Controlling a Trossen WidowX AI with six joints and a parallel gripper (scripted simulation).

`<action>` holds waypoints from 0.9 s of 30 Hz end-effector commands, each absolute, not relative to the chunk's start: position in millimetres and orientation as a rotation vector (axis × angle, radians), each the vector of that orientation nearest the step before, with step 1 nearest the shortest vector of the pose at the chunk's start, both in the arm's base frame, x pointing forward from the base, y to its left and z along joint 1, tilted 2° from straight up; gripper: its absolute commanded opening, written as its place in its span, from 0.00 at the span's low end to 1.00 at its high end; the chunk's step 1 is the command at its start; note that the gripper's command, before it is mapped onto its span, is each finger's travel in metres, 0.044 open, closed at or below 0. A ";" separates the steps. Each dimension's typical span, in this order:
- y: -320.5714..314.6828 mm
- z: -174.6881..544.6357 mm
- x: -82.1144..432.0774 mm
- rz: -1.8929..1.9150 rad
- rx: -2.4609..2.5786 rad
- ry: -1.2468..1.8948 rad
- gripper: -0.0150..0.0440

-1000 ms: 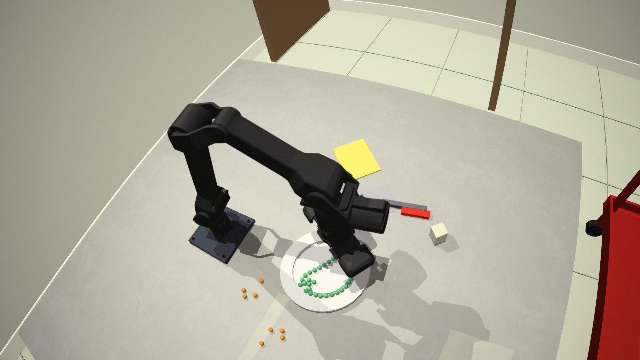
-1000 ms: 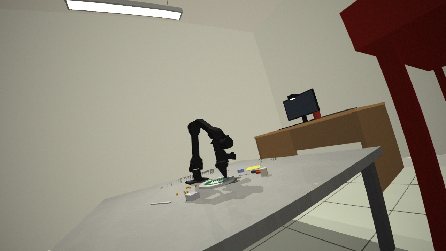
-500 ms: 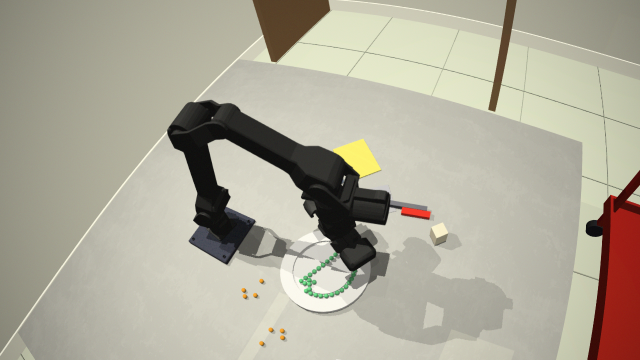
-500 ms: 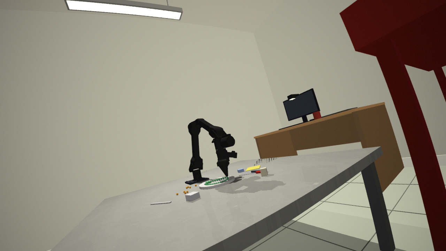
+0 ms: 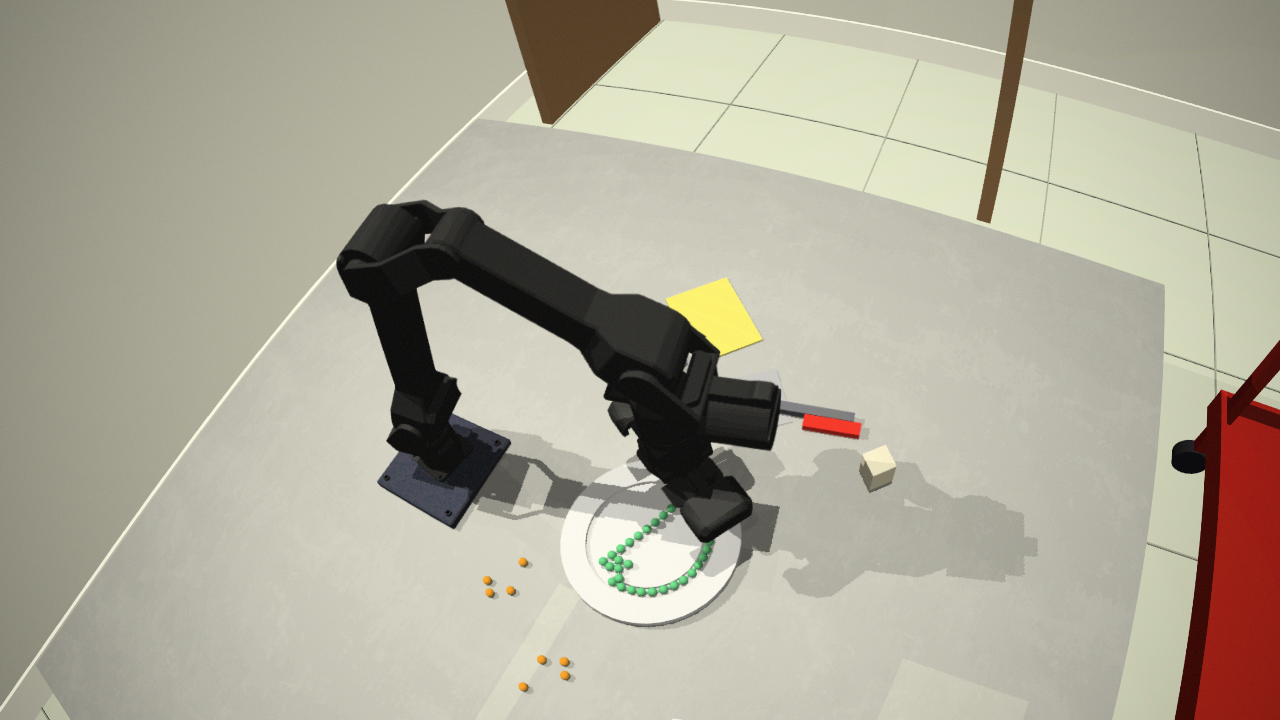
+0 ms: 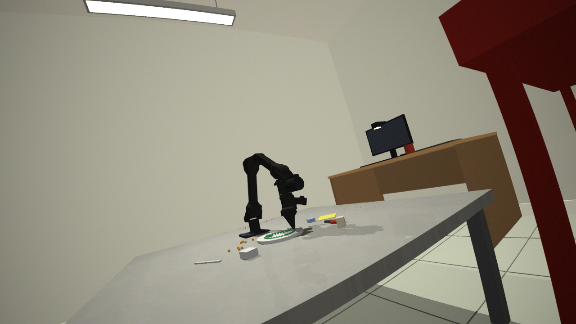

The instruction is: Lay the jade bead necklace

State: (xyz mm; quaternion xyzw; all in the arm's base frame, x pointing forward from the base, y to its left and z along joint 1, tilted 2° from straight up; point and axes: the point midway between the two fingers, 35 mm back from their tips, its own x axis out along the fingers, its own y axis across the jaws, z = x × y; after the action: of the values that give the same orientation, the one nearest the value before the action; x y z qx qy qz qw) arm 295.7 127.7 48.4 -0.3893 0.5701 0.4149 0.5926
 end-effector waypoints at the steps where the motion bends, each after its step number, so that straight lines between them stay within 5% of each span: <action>1: 127.7 48.8 295.8 0.965 -0.905 1.325 0.48; 13: 127.8 50.3 295.5 0.965 -0.904 1.327 1.00; 27: 127.6 54.0 295.4 0.960 -0.902 1.332 1.00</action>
State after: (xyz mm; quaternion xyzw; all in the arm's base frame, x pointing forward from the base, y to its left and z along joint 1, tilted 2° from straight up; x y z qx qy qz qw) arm 295.7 128.1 53.7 -0.3887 0.5706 0.4156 0.5921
